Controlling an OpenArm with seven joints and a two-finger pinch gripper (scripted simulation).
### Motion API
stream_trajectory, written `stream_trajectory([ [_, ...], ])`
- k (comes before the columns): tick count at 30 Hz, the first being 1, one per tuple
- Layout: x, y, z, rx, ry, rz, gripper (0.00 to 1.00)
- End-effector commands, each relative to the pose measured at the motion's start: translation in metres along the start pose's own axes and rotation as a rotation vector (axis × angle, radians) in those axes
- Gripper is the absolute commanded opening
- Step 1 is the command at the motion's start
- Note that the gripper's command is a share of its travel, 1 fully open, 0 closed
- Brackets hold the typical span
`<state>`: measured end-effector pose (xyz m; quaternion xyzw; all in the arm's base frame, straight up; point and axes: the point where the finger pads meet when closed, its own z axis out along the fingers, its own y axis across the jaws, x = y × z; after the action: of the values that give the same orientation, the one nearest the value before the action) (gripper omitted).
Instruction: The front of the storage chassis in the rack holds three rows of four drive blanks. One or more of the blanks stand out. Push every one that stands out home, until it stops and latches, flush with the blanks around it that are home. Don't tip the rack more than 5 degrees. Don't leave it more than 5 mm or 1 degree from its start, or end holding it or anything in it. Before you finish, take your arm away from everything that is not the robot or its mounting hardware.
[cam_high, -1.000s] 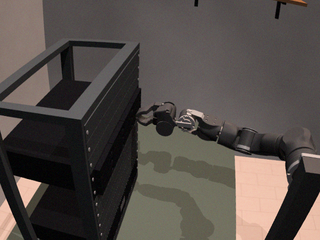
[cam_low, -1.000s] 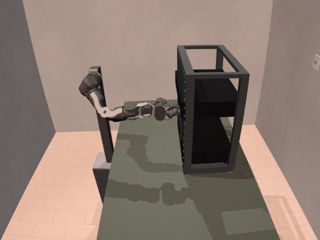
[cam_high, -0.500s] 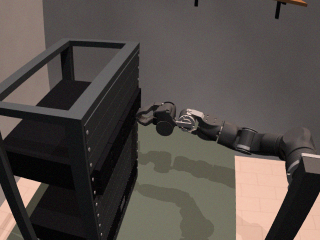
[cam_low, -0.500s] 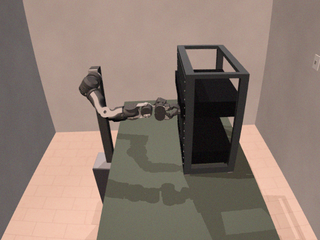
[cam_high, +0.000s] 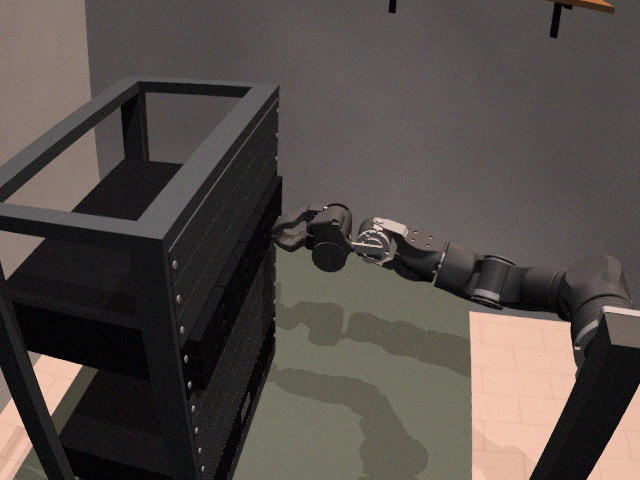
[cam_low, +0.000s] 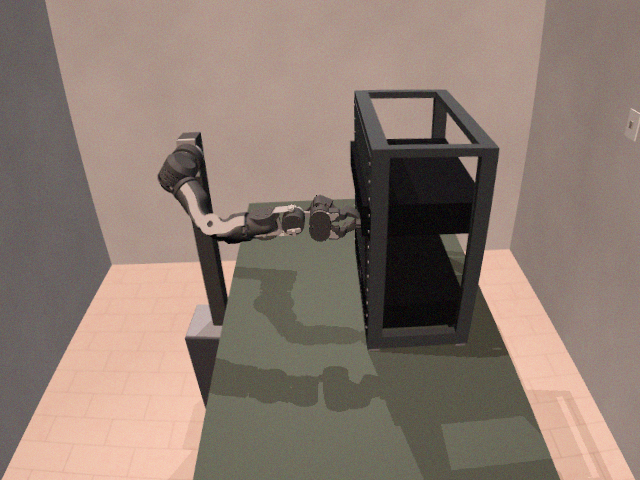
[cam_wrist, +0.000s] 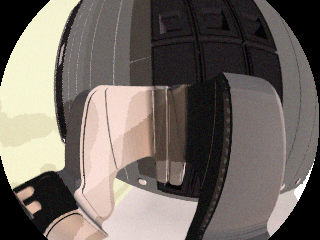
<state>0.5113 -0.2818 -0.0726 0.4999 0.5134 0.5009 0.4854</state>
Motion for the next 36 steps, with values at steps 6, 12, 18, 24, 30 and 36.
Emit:
stream_trajectory([
  [6,0.011,0.008,0.004,-0.021,0.027,0.004,0.0],
  [12,0.012,0.01,-0.001,-0.025,0.029,0.003,0.0],
  [18,0.012,0.009,-0.014,-0.025,0.029,0.003,0.0],
  [24,0.012,0.009,-0.035,-0.026,0.028,0.002,0.0],
  [30,0.011,0.009,-0.063,-0.026,0.028,0.002,0.0],
  [36,0.011,0.008,-0.08,-0.026,0.028,0.002,0.0],
])
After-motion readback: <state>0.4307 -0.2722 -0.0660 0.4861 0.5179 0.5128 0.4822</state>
